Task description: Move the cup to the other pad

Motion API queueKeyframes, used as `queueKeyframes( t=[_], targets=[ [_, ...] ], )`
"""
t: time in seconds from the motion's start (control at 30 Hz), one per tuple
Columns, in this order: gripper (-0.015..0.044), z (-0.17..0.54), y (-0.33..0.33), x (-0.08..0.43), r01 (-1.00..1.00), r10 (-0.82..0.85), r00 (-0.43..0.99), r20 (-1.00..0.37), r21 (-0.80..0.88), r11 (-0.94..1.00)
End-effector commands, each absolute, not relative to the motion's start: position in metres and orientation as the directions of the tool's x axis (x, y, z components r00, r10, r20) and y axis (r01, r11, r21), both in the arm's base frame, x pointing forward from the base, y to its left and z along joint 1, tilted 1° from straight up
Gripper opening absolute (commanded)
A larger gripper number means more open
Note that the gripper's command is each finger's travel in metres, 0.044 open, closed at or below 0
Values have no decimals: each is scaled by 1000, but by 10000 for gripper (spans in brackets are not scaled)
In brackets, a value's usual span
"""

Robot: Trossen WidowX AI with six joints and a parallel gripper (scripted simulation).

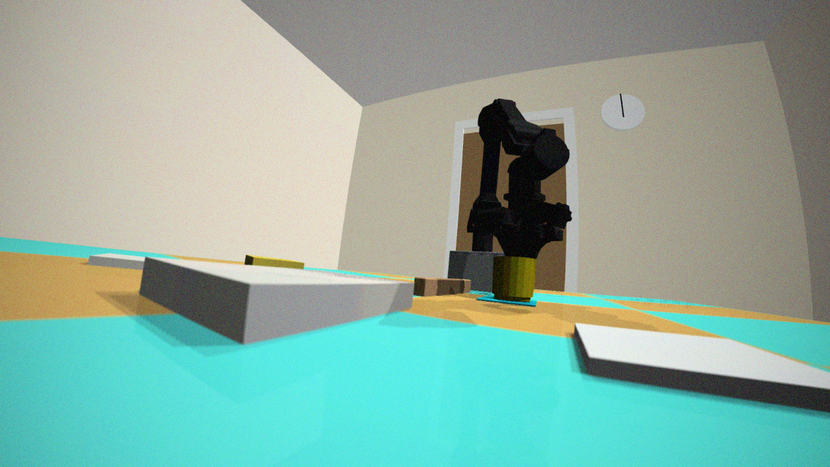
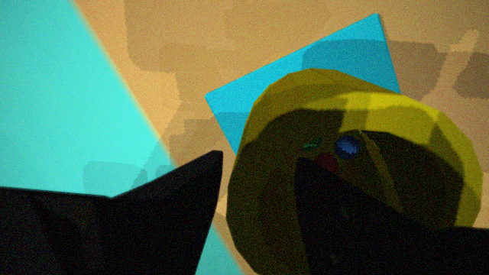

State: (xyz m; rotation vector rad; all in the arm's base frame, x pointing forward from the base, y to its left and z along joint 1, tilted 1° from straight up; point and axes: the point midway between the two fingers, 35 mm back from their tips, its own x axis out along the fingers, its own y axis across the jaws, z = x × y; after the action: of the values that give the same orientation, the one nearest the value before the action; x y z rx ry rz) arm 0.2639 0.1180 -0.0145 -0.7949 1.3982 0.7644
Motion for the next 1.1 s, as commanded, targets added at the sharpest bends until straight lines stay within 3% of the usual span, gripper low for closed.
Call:
queueKeyframes(
  t=[0.0, 1.07],
  targets=[
    [147, -12, 118, 264, -843, -3, 33, -999, -30, 537],
    [147, 33, 118, 258, -840, -8, 35, -999, -33, 541]
  ],
)
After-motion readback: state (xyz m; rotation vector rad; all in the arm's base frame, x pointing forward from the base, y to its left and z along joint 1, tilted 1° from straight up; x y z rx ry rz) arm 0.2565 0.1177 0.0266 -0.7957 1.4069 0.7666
